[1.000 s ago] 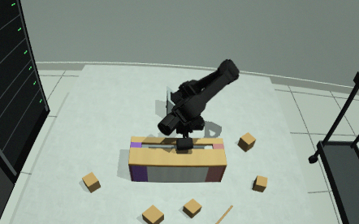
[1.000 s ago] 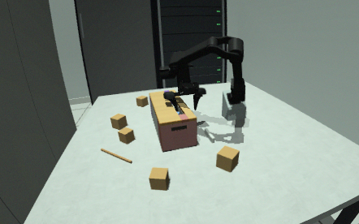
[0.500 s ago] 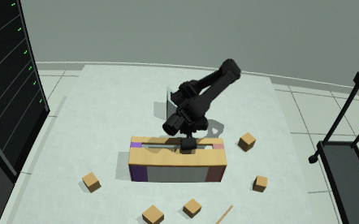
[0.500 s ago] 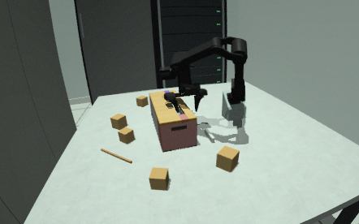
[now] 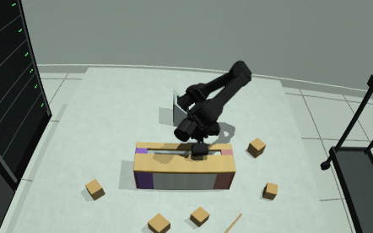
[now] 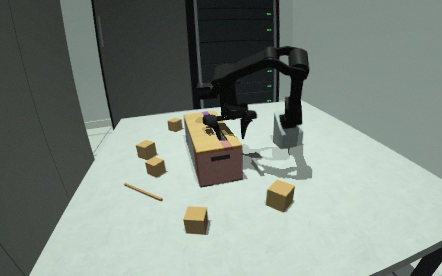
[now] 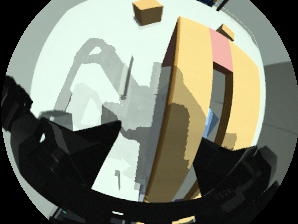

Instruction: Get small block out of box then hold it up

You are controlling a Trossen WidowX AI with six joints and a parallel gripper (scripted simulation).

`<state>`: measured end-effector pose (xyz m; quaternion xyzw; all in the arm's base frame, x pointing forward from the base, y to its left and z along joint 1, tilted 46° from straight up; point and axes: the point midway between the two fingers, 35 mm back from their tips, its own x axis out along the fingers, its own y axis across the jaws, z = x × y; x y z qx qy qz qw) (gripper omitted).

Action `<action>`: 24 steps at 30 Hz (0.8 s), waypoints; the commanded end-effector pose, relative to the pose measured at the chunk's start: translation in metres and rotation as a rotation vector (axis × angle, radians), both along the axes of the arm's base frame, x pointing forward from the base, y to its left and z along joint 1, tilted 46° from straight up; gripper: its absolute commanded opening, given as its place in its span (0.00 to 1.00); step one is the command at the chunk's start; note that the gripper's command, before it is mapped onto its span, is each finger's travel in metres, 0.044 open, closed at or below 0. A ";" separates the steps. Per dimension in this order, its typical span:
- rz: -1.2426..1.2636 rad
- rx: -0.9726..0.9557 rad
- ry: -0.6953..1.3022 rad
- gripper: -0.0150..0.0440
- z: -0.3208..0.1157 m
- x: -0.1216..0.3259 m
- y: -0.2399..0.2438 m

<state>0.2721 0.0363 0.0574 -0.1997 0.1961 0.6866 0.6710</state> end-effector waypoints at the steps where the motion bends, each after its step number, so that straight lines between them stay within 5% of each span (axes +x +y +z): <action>1: -0.001 0.004 0.003 0.93 0.004 0.000 0.005; 24: -0.001 0.005 0.003 0.93 0.020 0.000 0.021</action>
